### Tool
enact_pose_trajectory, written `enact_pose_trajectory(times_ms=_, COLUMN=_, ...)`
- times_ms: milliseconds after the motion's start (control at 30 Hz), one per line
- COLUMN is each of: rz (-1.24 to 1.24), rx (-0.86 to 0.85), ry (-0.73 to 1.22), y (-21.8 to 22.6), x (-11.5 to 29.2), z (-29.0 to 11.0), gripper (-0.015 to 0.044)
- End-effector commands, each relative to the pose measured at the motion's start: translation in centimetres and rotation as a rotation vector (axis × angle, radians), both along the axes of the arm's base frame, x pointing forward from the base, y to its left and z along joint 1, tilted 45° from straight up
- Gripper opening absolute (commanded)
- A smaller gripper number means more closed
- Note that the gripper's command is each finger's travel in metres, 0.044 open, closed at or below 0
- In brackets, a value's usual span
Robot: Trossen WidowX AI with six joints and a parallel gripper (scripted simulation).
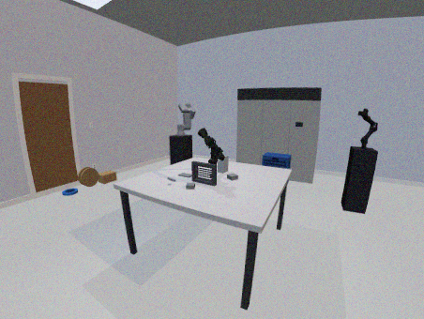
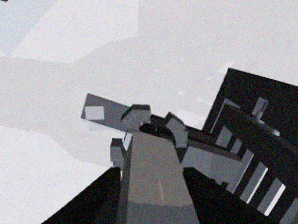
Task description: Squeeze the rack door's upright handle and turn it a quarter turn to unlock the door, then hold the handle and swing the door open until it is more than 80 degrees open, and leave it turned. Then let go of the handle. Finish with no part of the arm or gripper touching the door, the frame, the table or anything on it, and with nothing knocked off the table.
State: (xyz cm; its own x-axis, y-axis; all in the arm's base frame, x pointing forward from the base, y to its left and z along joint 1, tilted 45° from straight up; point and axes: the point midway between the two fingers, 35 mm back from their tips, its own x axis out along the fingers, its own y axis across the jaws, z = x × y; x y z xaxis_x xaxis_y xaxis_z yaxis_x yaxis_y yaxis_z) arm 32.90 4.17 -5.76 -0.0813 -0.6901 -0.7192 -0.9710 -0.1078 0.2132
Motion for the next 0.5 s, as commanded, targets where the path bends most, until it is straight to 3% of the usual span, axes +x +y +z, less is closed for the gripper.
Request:
enact_pose_trajectory(times_ms=0, rz=0.027, rx=-0.008, ry=0.023, y=-0.18, x=0.04, z=0.06, gripper=0.0015)
enact_pose_trajectory(times_ms=400, rz=0.027, rx=-0.008, ry=0.023, y=-0.18, x=0.04, z=0.06, gripper=0.0015)
enact_pose_trajectory(times_ms=467, rz=0.027, rx=-0.008, ry=0.023, y=-0.18, x=0.04, z=0.06, gripper=0.0068)
